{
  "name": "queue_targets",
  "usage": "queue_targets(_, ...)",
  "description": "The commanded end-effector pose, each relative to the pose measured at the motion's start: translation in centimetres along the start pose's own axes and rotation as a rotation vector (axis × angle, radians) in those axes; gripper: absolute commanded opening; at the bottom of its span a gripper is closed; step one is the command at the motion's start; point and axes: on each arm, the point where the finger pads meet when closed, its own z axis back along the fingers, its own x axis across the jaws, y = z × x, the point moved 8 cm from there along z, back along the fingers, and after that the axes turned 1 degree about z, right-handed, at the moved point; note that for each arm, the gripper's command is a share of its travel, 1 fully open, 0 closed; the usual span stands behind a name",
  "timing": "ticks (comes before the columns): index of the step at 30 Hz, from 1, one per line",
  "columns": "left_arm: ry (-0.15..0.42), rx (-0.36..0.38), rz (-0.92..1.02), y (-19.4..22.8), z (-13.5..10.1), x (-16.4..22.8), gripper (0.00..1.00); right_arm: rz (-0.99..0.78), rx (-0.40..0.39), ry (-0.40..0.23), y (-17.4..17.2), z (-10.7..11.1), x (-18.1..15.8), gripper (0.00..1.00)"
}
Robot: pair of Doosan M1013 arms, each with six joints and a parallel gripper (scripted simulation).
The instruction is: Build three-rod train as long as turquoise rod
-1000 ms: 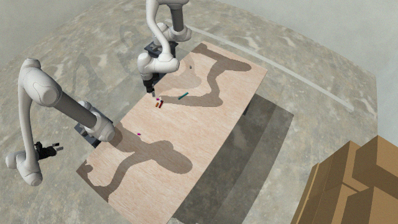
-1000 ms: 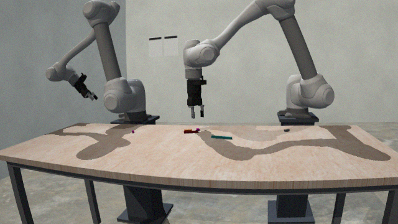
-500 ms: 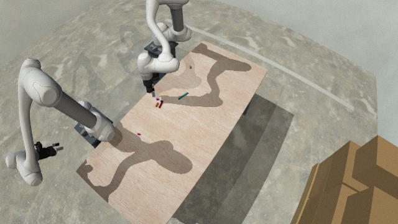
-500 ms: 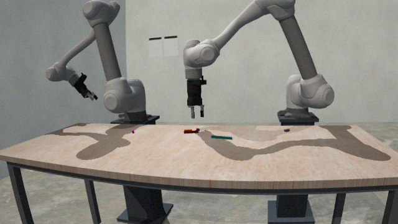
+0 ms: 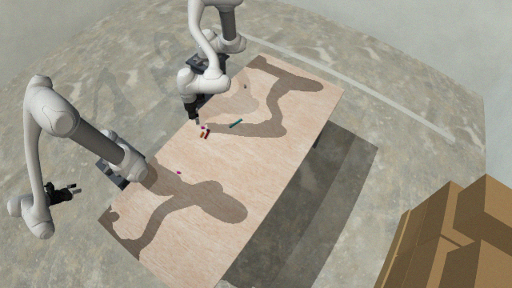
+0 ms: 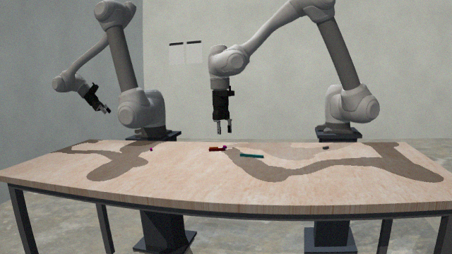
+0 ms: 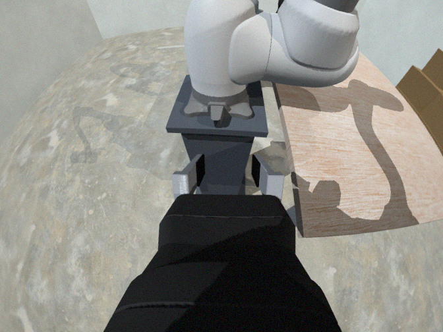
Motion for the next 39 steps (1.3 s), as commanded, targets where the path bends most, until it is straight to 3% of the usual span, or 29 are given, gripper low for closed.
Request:
queue_targets(1, -0.002, 0.000, 0.000, 0.0, 0.1, 0.0, 1.00, 0.000, -0.001, 0.000, 0.0, 0.0, 0.0, 1.00)
queue_targets(15, -0.002, 0.000, -0.001, 0.0, 0.1, 0.0, 1.00, 0.000, -0.001, 0.000, 0.0, 0.0, 0.0, 1.00)
queue_targets(21, -0.001, 0.000, -0.093, 2.1, 0.1, 0.3, 1.00, 0.000, -0.001, 0.000, 0.0, 0.0, 0.0, 1.00)
queue_targets(24, -0.001, 0.001, -0.269, 6.1, 0.1, 0.7, 1.00, 0.000, -0.001, 0.000, 0.0, 0.0, 0.0, 1.00)
queue_targets(39, 0.001, 0.001, -0.736, 15.9, 0.1, 0.5, 1.00, 0.000, -0.001, 0.000, 0.0, 0.0, 0.0, 1.00)
